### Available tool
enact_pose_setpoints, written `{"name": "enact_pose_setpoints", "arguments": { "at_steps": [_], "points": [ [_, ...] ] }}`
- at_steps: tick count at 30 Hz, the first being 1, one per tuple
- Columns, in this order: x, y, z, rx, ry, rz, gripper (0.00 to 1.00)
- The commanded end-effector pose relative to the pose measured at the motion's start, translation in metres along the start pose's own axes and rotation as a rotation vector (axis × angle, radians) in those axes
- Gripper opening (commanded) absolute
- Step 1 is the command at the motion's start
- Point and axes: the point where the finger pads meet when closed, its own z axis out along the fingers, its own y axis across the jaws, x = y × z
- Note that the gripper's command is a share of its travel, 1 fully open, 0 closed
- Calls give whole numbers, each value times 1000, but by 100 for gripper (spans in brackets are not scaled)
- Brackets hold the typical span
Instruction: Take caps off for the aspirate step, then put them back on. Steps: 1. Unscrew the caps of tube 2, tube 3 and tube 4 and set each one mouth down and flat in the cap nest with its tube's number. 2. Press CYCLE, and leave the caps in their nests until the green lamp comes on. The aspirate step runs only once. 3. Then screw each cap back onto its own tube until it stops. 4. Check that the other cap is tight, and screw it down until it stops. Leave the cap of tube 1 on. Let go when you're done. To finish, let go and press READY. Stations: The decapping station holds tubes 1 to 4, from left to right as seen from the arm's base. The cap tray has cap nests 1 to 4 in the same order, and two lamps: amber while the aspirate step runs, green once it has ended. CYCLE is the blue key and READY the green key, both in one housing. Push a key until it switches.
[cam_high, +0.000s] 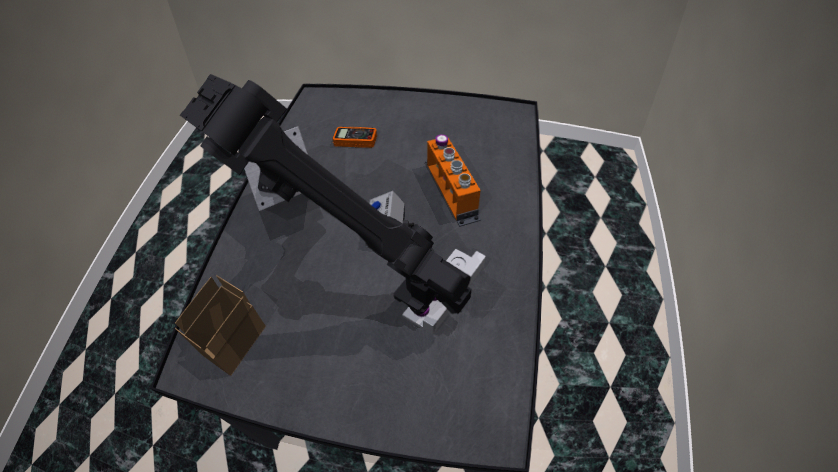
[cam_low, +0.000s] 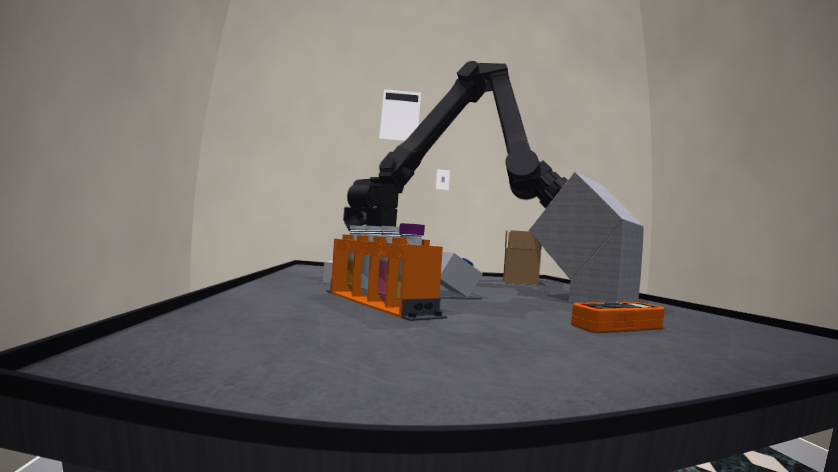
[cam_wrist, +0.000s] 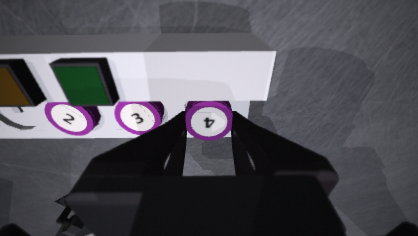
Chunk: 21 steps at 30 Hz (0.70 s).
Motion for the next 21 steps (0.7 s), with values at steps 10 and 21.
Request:
{"name": "enact_pose_setpoints", "arguments": {
  "at_steps": [10, 21],
  "points": [
    [7, 1, 12, 1, 11, -9, 0],
    [6, 2, 13, 0, 8, -11, 0]
  ]
}}
